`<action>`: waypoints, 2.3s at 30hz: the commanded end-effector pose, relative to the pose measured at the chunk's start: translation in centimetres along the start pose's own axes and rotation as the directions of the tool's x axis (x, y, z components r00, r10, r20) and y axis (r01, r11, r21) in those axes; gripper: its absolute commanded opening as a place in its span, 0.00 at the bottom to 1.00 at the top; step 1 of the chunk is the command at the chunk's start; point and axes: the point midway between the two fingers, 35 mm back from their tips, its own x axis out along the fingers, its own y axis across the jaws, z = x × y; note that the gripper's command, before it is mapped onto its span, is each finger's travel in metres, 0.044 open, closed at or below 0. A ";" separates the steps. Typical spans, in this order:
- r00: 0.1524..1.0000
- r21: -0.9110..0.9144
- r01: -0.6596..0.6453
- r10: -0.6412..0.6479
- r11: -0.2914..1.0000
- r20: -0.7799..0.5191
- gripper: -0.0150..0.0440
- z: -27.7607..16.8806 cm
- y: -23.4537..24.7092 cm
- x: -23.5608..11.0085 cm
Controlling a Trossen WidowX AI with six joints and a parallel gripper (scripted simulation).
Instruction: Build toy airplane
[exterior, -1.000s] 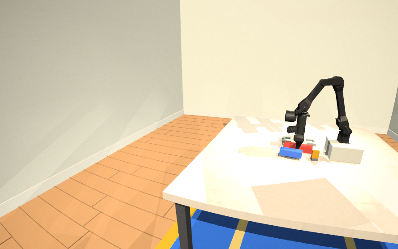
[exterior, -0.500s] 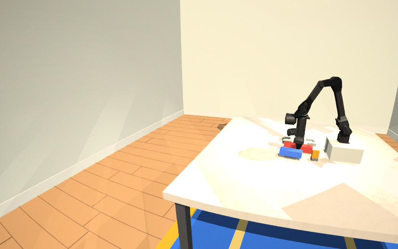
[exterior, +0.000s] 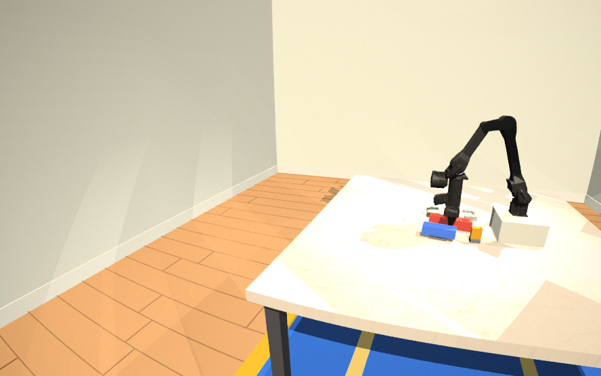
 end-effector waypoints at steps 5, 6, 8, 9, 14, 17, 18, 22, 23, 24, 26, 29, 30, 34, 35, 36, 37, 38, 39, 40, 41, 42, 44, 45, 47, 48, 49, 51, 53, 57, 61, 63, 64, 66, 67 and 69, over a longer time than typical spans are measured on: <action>1.000 -0.004 -0.003 0.003 1.000 0.006 0.25 0.6 0.1 -2.2; 1.000 -0.004 -0.003 0.004 1.000 0.006 0.25 0.6 0.2 -2.5; 1.000 -0.004 -0.004 0.004 1.000 0.006 0.25 0.7 0.2 -3.1; 1.000 -0.004 -0.004 0.004 1.000 0.006 0.25 0.7 0.2 -3.4; 1.000 -0.004 -0.004 0.004 1.000 0.006 0.25 0.9 0.2 -4.9; 1.000 -0.004 -0.004 0.004 1.000 0.006 0.25 0.9 0.2 -5.8; 1.000 -0.004 -0.004 0.004 1.000 0.006 0.25 0.9 0.2 -6.1; 1.000 -0.004 -0.004 0.004 1.000 0.006 0.25 0.9 0.2 -7.3; 1.000 -0.004 -0.004 0.004 1.000 0.006 0.25 0.9 0.2 -7.6; 1.000 -0.004 -0.004 0.004 1.000 0.006 0.25 0.8 0.2 -7.9; 1.000 -0.004 -0.004 0.004 1.000 0.006 0.25 0.8 0.2 -8.6; 1.000 -0.004 -0.004 0.004 1.000 0.006 0.25 0.7 0.2 -9.5; 1.000 -0.004 -0.004 0.004 1.000 0.006 0.25 0.7 0.1 -9.8; 1.000 -0.004 -0.004 0.004 1.000 0.006 0.25 0.4 0.1 -11.1; 1.000 -0.004 -0.004 0.004 1.000 0.006 0.25 0.4 0.1 -11.4; 1.000 -0.004 -0.004 0.004 1.000 0.006 0.25 0.3 0.1 -11.7; 1.000 -0.004 -0.004 0.004 1.000 0.006 0.25 0.2 0.1 -12.0; 1.000 -0.004 -0.004 0.004 1.000 0.006 0.25 0.2 0.0 -12.4; 1.000 -0.004 -0.004 0.004 1.000 0.006 0.25 0.1 0.0 -12.6; 1.000 -0.004 -0.004 0.004 1.000 0.006 0.25 0.1 0.0 -12.8; 1.000 -0.004 -0.004 0.004 1.000 0.006 0.25 0.1 0.0 -12.8; 1.000 -0.004 -0.004 0.004 1.000 0.006 0.25 0.1 0.0 -12.8; 1.000 -0.006 -0.004 0.004 1.000 0.006 0.25 0.1 -0.2 -12.7; 1.000 -0.009 -0.004 0.004 1.000 0.006 0.25 0.2 -0.4 -12.6; 1.000 -0.016 -0.003 0.003 1.000 0.006 0.25 0.3 -1.0 -12.3; 1.000 -0.020 -0.003 0.003 1.000 0.006 0.25 0.4 -1.3 -12.2; 1.000 -0.023 -0.003 0.003 1.000 0.006 0.25 0.5 -1.6 -12.1; 1.000 -0.030 -0.002 0.003 1.000 0.006 0.25 0.6 -2.1 -11.8; 1.000 -0.037 -0.002 0.002 0.999 0.006 0.25 0.7 -2.7 -11.5; 1.000 -0.051 0.000 0.001 0.999 0.005 0.25 0.9 -3.9 -11.0; 1.000 -0.066 0.001 -0.001 0.998 0.005 0.25 1.0 -5.1 -10.4; 1.000 -0.073 0.002 -0.001 0.997 0.005 0.25 1.0 -5.7 -10.1; 1.000 -0.076 0.002 -0.002 0.997 0.005 0.25 1.0 -6.0 -10.0; 1.000 -0.083 0.002 -0.002 0.997 0.005 0.25 1.0 -6.6 -9.7; 1.000 -0.087 0.002 -0.002 0.996 0.005 0.25 1.0 -6.9 -9.6; 1.000 -0.094 0.003 -0.002 0.996 0.005 0.25 1.0 -7.5 -9.3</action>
